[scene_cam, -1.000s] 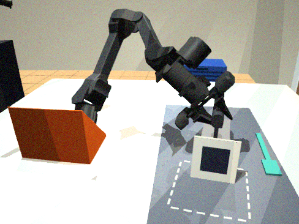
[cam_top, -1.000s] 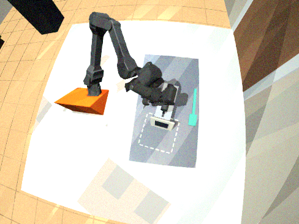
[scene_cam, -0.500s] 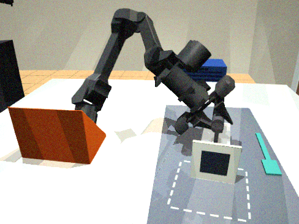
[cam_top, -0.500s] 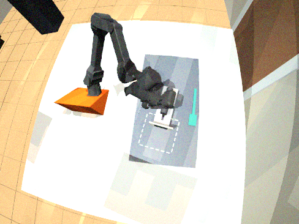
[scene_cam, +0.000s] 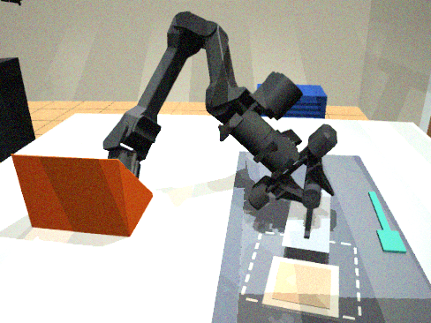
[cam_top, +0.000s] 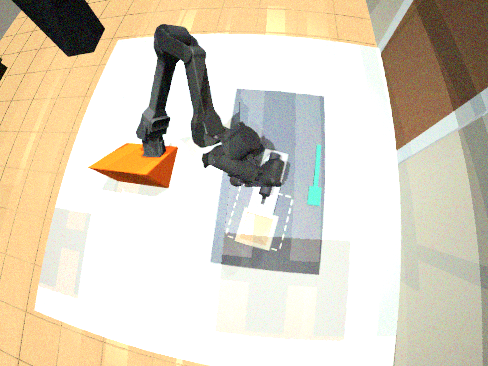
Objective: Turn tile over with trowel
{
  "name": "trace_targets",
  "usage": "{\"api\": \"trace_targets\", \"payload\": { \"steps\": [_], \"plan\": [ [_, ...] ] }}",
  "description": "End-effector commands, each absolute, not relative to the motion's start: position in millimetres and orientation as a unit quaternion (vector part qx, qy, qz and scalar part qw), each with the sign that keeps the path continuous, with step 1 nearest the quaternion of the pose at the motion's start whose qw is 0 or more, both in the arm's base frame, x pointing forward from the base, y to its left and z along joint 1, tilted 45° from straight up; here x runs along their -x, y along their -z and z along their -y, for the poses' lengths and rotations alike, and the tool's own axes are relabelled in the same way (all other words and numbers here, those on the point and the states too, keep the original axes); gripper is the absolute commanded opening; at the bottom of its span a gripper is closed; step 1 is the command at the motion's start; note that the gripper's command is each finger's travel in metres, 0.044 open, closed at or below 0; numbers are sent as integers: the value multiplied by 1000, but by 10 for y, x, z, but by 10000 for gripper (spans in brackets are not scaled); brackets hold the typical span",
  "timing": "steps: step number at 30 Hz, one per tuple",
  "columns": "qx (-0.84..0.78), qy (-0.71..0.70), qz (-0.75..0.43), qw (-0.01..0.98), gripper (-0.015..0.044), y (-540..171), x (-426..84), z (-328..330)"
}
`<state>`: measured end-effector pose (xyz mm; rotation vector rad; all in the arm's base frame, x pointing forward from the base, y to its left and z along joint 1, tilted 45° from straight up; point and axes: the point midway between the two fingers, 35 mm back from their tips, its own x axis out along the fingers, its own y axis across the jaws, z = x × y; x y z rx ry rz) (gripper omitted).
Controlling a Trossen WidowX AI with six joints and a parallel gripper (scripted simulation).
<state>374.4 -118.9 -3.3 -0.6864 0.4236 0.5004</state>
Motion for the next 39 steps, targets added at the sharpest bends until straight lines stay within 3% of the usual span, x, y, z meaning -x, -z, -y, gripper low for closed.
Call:
{"api": "trace_targets", "payload": {
  "steps": [1, 22, 39],
  "plan": [
    [332, -240, -203, 889, 0, 32, -3745, 1180],
    [331, -241, -203, 890, 0, -996, -3879, 961],
    [331, -241, -203, 890, 0, -1029, -3877, 951]
  ]
}}
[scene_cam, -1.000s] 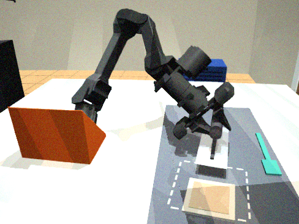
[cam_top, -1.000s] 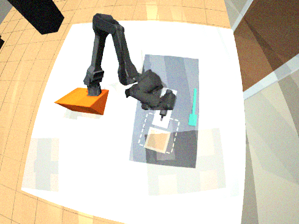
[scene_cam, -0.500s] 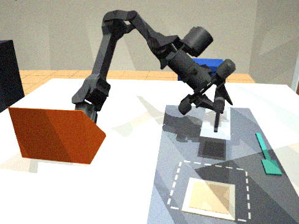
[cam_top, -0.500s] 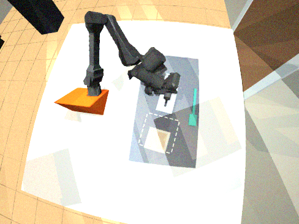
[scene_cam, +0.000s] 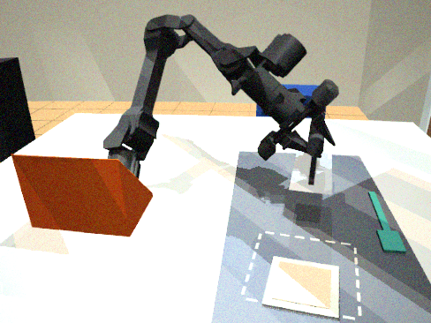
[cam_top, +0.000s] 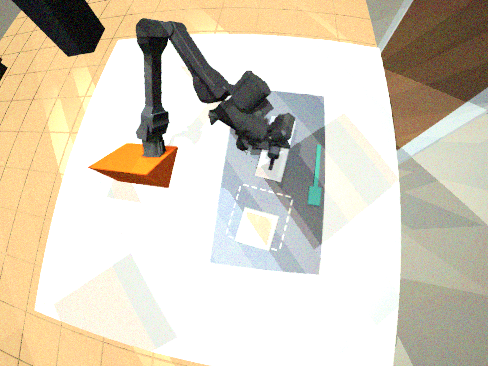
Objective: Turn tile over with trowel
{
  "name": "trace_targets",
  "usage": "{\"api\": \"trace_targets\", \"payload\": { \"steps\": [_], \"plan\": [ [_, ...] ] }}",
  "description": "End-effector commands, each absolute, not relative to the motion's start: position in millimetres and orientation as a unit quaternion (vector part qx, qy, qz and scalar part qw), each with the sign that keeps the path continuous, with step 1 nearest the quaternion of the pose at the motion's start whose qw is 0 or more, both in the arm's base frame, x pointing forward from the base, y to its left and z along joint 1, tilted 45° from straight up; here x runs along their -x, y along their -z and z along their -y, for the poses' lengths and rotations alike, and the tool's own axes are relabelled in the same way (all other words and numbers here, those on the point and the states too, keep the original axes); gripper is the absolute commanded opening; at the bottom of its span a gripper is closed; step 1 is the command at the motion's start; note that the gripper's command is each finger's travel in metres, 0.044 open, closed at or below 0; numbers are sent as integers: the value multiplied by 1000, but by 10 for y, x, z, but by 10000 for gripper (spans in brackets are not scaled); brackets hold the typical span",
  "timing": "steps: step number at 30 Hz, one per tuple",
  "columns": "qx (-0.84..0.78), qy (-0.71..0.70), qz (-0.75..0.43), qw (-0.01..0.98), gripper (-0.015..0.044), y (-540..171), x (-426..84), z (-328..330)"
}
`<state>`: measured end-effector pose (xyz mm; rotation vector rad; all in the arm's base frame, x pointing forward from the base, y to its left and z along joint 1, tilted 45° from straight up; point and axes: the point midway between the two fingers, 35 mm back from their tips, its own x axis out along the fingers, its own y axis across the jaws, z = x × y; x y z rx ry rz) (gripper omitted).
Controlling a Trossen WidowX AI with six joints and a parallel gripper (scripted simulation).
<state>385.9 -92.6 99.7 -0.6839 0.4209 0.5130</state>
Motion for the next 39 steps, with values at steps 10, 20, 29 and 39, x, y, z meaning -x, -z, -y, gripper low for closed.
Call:
{"api": "trace_targets", "payload": {
  "steps": [10, 20, 29, 39],
  "plan": [
    [331, -241, -203, 890, 0, -1029, -3877, 951],
    [331, -241, -203, 890, 0, -1029, -3877, 951],
    [333, -243, -207, 887, 0, -949, -3931, 1084],
    [339, -247, -219, 881, 0, -681, -4049, 1478]
  ]
}}
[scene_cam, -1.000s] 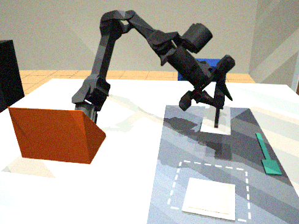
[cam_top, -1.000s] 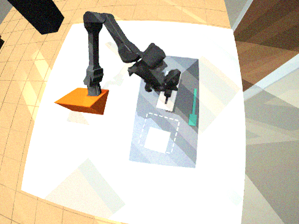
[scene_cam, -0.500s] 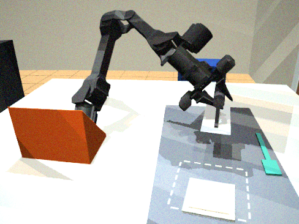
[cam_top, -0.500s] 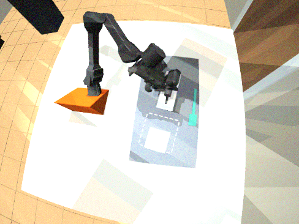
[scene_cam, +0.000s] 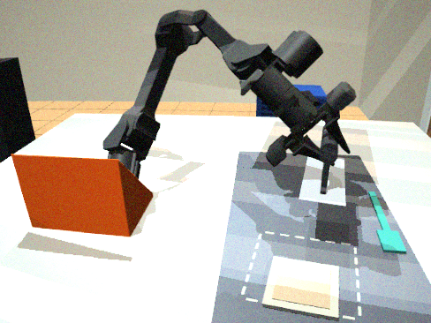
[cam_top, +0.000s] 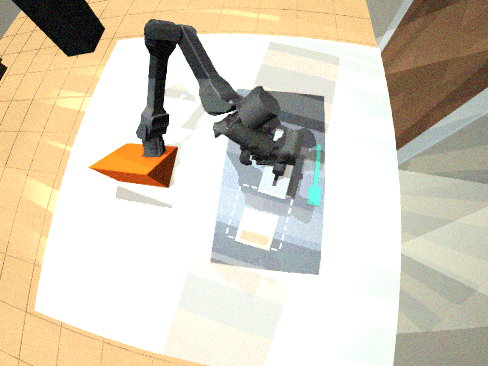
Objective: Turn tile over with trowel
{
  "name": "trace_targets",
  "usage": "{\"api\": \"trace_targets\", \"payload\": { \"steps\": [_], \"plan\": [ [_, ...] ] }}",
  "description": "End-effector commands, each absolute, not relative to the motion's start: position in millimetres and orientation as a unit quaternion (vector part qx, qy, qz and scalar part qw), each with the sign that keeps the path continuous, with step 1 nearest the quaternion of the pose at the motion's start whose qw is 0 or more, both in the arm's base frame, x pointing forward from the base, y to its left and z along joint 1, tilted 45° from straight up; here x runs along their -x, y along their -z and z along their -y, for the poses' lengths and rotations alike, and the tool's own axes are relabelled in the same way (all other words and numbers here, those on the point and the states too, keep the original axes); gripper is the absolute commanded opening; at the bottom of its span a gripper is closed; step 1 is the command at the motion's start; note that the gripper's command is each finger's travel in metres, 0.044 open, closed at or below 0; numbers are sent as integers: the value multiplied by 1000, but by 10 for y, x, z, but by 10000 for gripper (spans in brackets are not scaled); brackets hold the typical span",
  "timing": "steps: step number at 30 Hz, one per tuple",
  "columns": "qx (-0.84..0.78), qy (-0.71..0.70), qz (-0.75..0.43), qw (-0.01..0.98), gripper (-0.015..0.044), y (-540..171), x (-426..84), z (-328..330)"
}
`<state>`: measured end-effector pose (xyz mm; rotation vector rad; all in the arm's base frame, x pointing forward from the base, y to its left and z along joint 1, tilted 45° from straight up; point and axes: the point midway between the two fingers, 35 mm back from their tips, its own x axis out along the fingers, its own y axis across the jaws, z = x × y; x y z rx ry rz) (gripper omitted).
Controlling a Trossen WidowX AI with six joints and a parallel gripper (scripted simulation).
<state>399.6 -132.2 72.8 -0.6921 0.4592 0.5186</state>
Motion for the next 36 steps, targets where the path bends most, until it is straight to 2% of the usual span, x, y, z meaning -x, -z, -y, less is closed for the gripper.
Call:
{"api": "trace_targets", "payload": {
  "steps": [1, 19, 36],
  "plan": [
    [340, -248, -220, 880, 0, -652, -4057, 1518],
    [344, -255, -230, 874, 0, -35, -4091, 2233],
    [345, -256, -230, 873, 0, 669, -3913, 2837]
  ]
}}
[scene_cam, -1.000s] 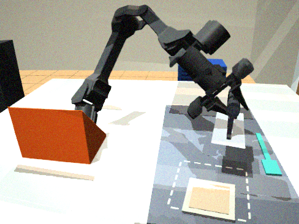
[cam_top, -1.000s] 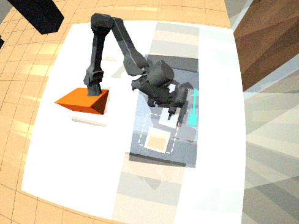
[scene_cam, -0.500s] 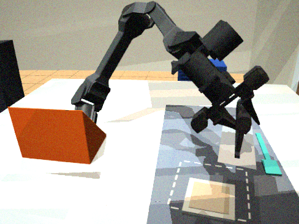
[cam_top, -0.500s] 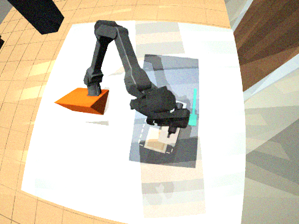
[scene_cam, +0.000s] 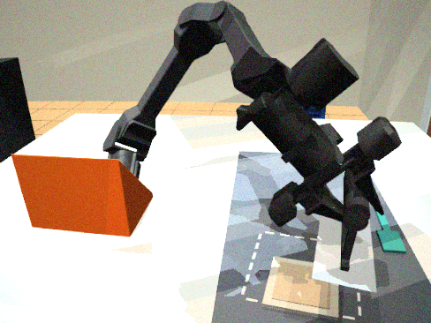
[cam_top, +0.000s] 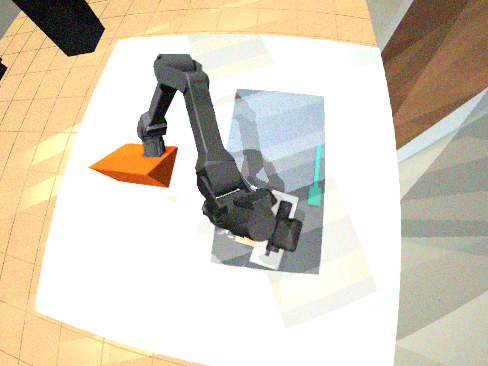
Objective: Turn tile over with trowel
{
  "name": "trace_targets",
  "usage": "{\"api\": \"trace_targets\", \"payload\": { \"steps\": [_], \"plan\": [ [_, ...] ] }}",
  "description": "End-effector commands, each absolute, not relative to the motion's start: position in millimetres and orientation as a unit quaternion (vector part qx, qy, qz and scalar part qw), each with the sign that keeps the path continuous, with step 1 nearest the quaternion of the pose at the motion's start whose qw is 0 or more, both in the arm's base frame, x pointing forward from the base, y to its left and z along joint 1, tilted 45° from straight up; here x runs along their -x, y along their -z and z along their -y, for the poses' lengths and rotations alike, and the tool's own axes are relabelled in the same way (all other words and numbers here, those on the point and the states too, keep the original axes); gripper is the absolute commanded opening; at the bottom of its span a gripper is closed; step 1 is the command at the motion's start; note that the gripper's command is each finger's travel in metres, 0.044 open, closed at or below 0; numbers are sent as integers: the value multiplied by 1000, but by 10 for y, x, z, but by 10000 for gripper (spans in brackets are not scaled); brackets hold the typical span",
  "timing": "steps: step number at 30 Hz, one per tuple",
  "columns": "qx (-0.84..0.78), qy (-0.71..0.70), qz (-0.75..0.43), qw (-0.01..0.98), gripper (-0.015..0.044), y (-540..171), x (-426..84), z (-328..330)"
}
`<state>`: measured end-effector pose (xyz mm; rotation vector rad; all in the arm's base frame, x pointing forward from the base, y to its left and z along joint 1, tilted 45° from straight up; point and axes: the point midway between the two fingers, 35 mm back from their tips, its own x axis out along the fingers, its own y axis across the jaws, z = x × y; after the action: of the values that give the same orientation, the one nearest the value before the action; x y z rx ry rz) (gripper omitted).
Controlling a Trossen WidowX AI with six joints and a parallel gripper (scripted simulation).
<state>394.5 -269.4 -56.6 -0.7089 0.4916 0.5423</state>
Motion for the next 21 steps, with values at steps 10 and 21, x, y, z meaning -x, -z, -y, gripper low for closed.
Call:
{"api": "trace_targets", "payload": {
  "steps": [10, 21],
  "plan": [
    [343, -253, -226, 876, 0, 1123, -3719, 3127],
    [337, -245, -220, 882, 0, 1614, -3460, 3358]
  ]
}}
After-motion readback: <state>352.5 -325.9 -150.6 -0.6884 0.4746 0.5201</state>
